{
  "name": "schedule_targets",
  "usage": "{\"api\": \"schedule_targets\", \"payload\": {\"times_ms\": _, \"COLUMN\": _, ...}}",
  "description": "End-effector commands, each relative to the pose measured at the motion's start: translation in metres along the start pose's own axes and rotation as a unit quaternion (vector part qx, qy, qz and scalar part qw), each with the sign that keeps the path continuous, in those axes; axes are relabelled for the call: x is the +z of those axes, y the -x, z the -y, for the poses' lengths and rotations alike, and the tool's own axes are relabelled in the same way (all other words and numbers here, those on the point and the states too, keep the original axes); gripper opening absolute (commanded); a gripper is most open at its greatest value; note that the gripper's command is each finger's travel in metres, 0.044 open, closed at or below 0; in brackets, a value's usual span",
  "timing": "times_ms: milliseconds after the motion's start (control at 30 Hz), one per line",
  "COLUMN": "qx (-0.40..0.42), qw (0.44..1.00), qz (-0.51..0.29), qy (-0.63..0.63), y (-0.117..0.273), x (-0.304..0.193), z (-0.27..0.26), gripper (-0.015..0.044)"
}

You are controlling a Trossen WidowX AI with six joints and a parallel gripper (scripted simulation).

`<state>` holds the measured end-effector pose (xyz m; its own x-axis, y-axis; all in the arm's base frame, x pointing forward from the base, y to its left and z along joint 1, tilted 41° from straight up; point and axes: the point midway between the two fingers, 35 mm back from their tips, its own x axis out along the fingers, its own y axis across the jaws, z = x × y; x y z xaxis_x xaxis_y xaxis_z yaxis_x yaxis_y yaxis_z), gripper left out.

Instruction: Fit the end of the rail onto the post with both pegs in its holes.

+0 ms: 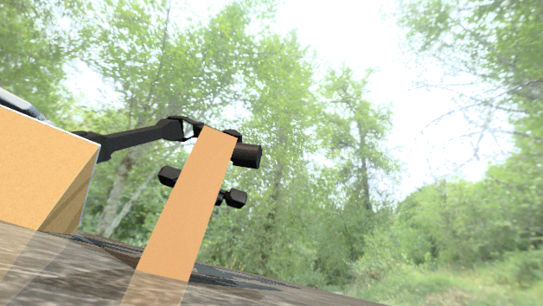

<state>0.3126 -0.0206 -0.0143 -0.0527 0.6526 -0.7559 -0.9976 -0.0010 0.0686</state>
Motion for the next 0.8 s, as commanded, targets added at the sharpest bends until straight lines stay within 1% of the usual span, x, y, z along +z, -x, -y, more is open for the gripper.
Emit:
{"api": "schedule_targets", "payload": {"times_ms": 0, "qx": -0.004, "qw": 1.0, "qz": 0.0, "qy": 0.0, "y": 0.0021, "x": 0.0021, "z": 0.0014, "gripper": 0.0}}
{"api": "schedule_targets", "payload": {"times_ms": 767, "qx": -0.004, "qw": 1.0, "qz": 0.0, "qy": -0.001, "y": 0.004, "x": 0.0021, "z": 0.0009, "gripper": 0.0}}
